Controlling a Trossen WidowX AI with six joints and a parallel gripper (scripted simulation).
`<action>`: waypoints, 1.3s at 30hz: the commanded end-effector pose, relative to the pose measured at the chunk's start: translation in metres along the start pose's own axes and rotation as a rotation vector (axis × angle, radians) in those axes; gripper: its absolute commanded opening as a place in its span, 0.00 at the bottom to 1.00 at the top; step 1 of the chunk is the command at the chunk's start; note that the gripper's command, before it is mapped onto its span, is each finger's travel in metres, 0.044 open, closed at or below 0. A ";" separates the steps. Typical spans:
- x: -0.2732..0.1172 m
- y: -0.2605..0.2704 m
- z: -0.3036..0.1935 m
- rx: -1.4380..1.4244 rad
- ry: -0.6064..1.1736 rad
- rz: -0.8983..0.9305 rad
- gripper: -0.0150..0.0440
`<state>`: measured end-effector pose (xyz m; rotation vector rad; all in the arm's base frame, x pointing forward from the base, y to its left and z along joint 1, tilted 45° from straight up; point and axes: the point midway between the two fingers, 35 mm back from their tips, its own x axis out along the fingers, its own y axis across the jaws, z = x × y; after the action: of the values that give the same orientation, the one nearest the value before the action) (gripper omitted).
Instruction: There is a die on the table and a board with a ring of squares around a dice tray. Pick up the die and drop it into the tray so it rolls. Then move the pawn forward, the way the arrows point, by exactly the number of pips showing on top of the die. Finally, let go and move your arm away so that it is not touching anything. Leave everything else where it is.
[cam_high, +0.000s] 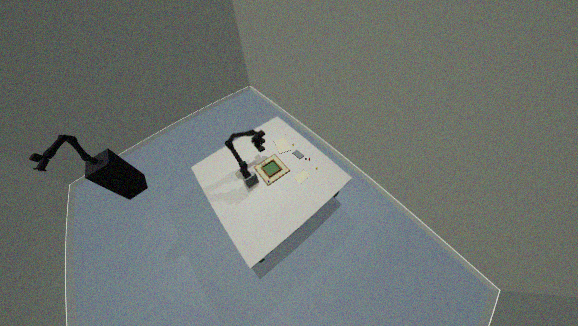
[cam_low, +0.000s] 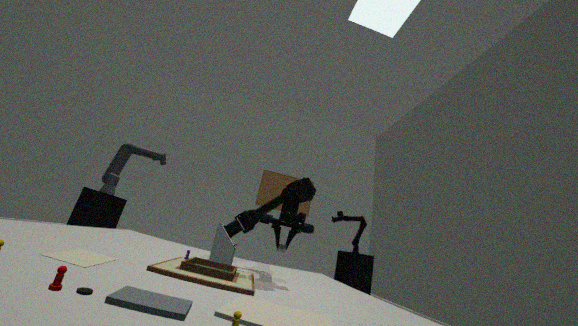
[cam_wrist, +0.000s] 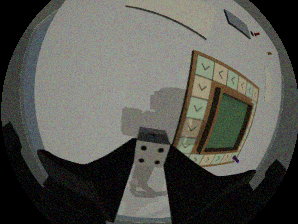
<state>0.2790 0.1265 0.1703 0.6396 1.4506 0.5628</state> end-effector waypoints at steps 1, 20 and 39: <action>0.003 -0.013 0.004 0.063 0.001 -0.016 0.25; 0.020 -0.100 0.020 0.691 -0.003 -0.026 0.25; 0.036 -0.187 0.008 1.329 0.002 -0.011 0.25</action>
<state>0.2887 0.0244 0.0269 1.5560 1.7057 -0.4249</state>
